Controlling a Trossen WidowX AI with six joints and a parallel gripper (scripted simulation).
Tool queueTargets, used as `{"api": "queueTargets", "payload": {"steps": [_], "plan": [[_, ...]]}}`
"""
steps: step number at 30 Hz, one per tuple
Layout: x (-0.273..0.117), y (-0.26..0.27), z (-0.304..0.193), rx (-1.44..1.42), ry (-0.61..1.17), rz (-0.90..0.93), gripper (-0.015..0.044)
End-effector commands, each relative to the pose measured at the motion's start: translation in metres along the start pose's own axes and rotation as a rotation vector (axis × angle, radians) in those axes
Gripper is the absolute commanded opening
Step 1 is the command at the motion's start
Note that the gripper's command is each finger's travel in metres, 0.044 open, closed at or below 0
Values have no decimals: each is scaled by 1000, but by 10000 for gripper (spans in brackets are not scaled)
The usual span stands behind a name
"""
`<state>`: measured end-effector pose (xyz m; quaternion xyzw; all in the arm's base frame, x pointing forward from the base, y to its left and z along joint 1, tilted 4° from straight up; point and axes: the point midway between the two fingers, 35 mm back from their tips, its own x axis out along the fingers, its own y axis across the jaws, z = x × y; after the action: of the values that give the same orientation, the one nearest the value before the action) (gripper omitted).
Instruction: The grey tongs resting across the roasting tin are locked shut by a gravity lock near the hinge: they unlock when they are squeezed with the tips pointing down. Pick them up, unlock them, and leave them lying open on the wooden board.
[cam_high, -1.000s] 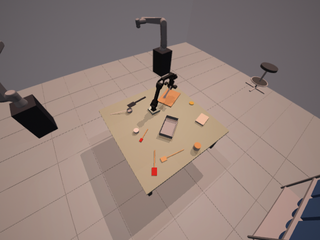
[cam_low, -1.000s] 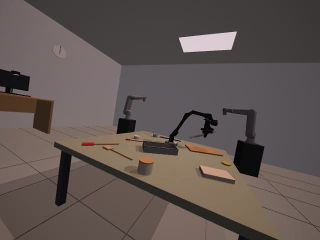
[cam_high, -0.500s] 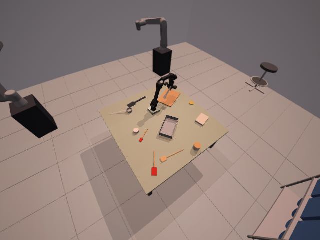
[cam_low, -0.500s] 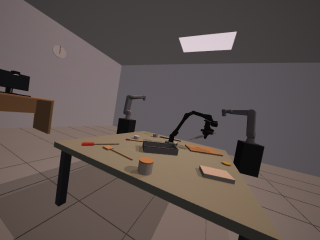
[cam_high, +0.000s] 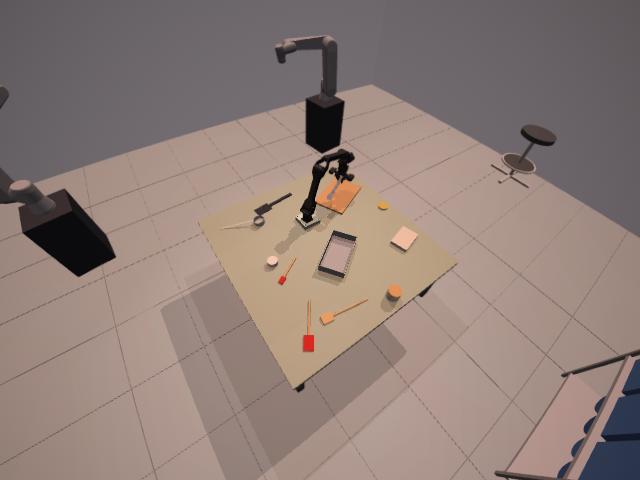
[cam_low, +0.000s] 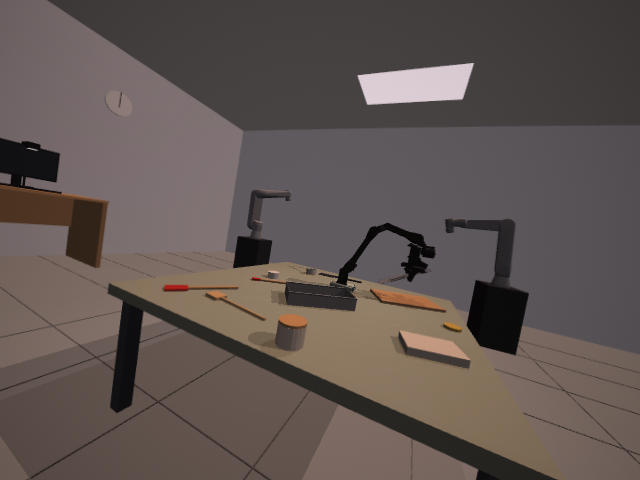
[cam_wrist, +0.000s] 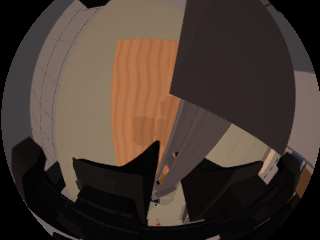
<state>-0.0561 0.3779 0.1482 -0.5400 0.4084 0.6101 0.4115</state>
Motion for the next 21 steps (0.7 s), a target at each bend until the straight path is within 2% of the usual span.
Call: {"api": "queueTargets", "payload": {"steps": [1, 21], "plan": [[7, -1, 0, 2, 1, -5, -150], [39, -1, -1, 2, 1, -5, -150]]}}
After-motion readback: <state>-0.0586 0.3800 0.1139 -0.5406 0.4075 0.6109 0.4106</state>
